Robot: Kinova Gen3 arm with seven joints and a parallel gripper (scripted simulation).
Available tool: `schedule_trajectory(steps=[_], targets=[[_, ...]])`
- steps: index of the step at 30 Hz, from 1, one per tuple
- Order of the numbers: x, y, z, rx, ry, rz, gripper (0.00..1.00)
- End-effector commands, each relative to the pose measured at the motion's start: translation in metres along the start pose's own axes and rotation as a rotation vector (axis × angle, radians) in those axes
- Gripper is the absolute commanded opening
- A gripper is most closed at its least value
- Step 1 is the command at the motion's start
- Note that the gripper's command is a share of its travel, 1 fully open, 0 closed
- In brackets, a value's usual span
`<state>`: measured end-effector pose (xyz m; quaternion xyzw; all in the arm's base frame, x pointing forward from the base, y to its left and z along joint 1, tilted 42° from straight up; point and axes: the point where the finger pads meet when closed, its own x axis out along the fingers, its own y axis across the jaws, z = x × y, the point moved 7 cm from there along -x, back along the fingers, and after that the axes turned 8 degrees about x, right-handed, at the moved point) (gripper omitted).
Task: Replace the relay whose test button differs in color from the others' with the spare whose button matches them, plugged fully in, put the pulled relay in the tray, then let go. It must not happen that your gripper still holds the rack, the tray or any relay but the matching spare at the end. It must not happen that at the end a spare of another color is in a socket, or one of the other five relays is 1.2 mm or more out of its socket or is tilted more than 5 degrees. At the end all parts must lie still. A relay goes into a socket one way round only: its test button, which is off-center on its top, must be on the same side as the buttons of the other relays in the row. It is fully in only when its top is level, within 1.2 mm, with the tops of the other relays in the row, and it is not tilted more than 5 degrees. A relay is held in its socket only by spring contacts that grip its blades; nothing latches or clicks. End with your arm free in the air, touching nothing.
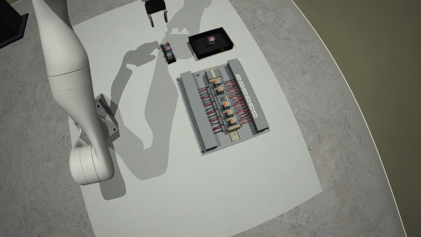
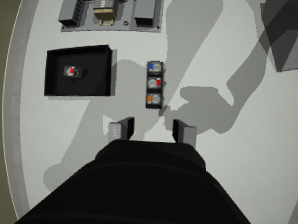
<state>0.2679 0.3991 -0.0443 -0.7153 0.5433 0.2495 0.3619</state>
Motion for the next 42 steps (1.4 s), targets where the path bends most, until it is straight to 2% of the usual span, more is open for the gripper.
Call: schedule_trajectory(steps=[1, 12, 27, 42], targets=[[-0.001, 0.0, 0.0, 0.0, -0.002, -0.001, 1.0], [-0.001, 0.0, 0.0, 0.0, -0.002, -0.001, 1.0], [0.025, -0.011, -0.052, 0.0, -0.002, -0.001, 1.0], [0.023, -0.011, -0.05, -0.001, -0.002, -0.001, 1.0]])
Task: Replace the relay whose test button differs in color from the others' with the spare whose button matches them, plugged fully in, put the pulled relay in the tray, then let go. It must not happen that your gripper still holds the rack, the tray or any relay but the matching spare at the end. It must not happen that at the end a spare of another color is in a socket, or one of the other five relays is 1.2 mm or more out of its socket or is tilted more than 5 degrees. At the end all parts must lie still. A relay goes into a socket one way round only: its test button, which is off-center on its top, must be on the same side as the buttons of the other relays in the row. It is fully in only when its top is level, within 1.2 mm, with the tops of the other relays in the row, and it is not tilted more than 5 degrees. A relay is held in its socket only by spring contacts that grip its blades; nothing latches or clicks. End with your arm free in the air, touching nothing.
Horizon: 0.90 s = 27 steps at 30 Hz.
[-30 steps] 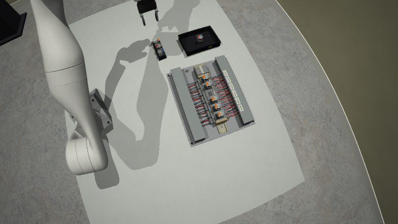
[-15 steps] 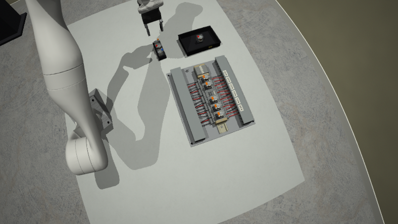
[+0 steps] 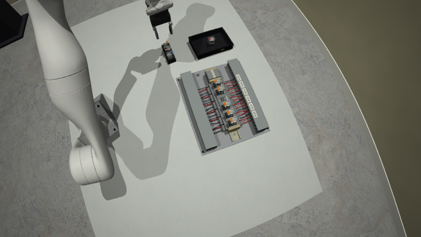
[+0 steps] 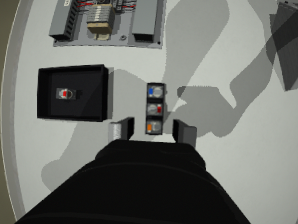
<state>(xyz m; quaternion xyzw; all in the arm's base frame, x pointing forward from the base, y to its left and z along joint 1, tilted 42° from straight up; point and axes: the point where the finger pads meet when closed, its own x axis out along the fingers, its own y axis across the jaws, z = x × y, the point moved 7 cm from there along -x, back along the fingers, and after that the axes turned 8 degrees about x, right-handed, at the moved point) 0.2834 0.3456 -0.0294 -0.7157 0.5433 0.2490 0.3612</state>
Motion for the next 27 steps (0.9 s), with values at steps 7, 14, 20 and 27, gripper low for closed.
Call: schedule_trajectory(steps=[7, 14, 20, 27], targets=[[-0.0026, 0.0003, 0.0015, 0.0, -0.003, 0.0, 1.0], [-0.004, 0.0008, 0.0043, 0.001, -0.004, 0.0, 1.0], [-0.0049, 0.0011, 0.0063, 0.001, -0.004, 0.0, 1.0], [-0.0054, 0.0013, 0.0073, 0.001, -0.004, 0.0, 1.0]])
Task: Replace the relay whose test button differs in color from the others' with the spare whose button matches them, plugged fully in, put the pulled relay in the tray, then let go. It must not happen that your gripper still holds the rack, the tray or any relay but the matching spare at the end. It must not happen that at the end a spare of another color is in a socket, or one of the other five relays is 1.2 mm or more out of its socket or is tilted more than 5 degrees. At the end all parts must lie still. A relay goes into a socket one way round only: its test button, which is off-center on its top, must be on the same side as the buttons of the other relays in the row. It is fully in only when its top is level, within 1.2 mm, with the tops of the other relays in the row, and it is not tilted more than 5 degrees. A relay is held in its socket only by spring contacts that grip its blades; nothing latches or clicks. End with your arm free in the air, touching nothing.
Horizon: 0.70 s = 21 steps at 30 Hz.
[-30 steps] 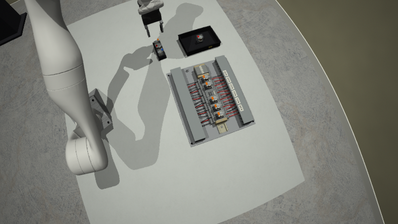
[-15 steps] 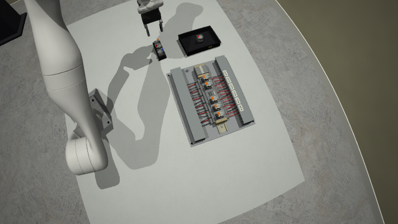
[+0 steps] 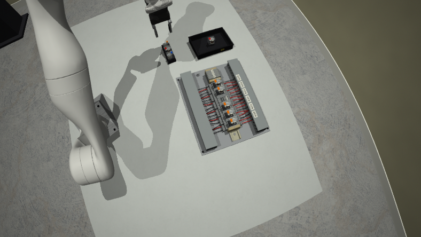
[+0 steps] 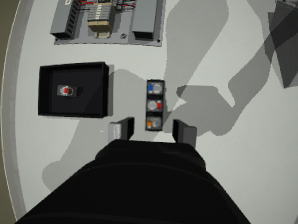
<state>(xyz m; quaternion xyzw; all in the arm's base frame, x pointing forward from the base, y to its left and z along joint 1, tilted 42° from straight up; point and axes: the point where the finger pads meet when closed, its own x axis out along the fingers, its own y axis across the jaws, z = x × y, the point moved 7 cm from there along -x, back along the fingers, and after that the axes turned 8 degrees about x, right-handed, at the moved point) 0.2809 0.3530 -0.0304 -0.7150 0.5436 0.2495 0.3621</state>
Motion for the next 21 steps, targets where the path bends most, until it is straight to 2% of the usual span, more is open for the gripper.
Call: schedule_trajectory(steps=[1, 11, 21], targets=[[-0.0011, -0.0001, 0.0012, -0.001, -0.002, -0.001, 1.0], [-0.0015, 0.0001, 0.003, -0.001, -0.002, -0.001, 1.0], [-0.0026, 0.0008, 0.0058, 0.153, -0.003, -0.002, 1.0]])
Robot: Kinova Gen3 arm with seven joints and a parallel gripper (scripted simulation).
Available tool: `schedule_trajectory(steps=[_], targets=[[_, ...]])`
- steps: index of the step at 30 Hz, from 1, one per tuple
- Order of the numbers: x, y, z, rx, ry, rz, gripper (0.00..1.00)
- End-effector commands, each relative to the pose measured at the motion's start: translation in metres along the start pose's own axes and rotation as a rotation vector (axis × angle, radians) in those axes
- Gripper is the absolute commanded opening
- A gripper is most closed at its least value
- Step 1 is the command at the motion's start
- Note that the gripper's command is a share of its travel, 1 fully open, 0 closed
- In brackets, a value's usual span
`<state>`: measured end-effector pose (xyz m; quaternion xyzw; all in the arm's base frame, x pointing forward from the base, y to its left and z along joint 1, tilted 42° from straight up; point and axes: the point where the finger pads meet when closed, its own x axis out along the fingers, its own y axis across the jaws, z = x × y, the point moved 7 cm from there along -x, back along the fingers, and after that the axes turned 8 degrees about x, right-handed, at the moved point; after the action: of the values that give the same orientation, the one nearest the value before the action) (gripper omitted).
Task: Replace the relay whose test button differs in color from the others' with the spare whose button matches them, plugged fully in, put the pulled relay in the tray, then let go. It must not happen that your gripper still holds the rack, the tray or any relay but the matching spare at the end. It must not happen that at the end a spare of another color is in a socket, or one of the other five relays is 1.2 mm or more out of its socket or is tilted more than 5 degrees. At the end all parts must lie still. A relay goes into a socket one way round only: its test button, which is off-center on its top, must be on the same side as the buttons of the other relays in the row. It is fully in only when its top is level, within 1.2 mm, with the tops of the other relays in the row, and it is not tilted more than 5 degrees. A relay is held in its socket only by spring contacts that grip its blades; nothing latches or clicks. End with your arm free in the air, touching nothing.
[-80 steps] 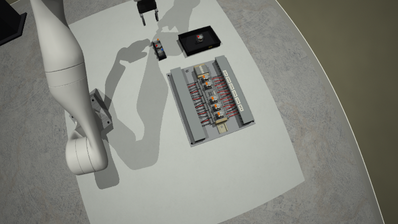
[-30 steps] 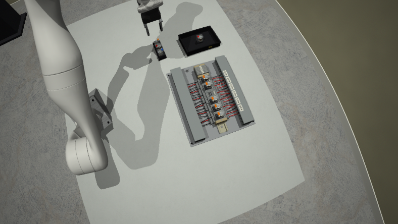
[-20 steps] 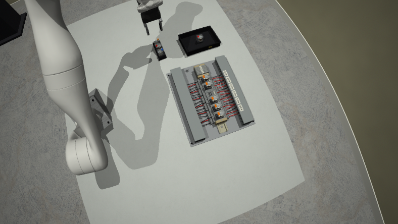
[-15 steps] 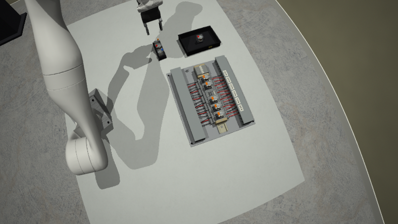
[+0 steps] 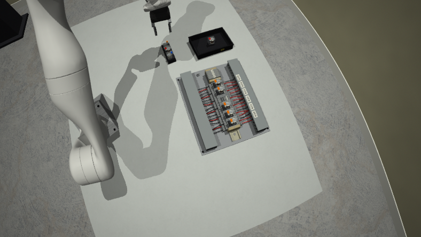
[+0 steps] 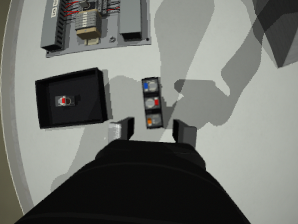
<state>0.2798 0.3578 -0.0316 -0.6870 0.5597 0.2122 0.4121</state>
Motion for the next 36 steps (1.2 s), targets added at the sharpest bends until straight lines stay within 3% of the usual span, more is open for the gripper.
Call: schedule_trajectory(steps=[1, 36], targets=[[-0.0004, 0.0004, 0.0015, 0.027, 0.0, -0.004, 1.0], [-0.0001, 0.0009, 0.0015, 0.503, -0.004, -0.007, 1.0]])
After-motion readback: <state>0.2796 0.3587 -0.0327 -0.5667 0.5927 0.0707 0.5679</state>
